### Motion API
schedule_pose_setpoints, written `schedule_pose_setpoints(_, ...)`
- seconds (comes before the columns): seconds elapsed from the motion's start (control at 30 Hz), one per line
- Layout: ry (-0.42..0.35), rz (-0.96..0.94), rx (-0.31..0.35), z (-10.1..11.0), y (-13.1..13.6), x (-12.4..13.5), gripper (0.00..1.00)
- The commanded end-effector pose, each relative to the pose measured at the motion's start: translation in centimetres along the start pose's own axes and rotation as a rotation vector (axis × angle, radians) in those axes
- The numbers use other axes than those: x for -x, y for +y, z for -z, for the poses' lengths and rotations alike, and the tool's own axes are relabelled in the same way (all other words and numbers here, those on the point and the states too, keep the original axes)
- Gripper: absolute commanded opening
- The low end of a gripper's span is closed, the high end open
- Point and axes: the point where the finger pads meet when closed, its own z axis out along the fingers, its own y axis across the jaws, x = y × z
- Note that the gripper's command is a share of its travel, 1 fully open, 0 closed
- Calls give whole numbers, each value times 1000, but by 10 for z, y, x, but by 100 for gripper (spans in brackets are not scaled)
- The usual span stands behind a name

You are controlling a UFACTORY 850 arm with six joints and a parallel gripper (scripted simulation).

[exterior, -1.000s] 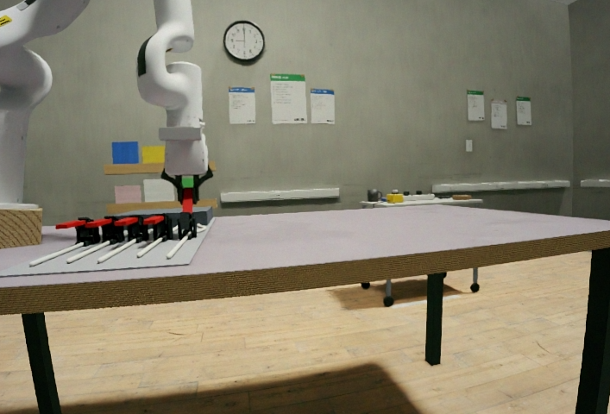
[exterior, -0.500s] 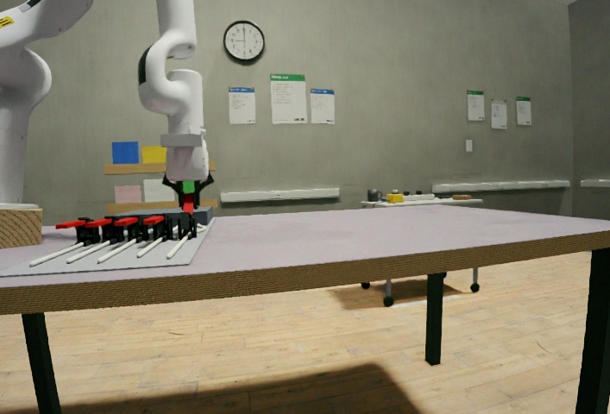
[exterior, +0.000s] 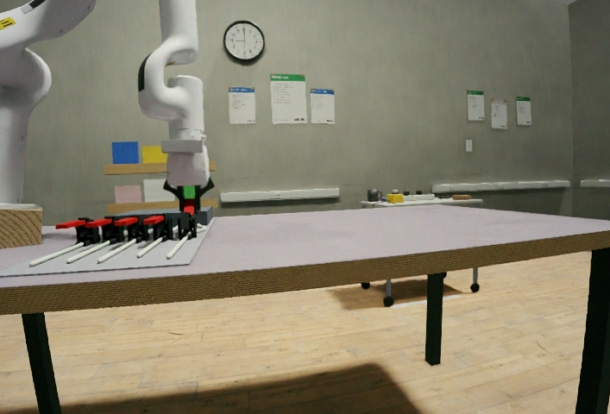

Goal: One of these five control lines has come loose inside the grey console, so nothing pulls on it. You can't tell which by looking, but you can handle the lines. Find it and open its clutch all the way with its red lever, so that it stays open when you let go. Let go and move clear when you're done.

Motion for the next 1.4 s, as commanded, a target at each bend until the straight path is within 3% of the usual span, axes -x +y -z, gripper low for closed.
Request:
schedule_pose_setpoints(0.0, -2, 0, -5, -6, 0, 1, 0)
schedule_pose_setpoints(0.4, -2, 0, -5, -20, 0, 4, 0)
schedule_pose_setpoints(1.27, -2, 0, -5, -21, 0, 5, 0)
schedule_pose_setpoints(1.3, -2, 0, -5, -21, 0, 5, 100)
schedule_pose_setpoints(1.37, -2, 0, -5, -21, 0, 5, 100)
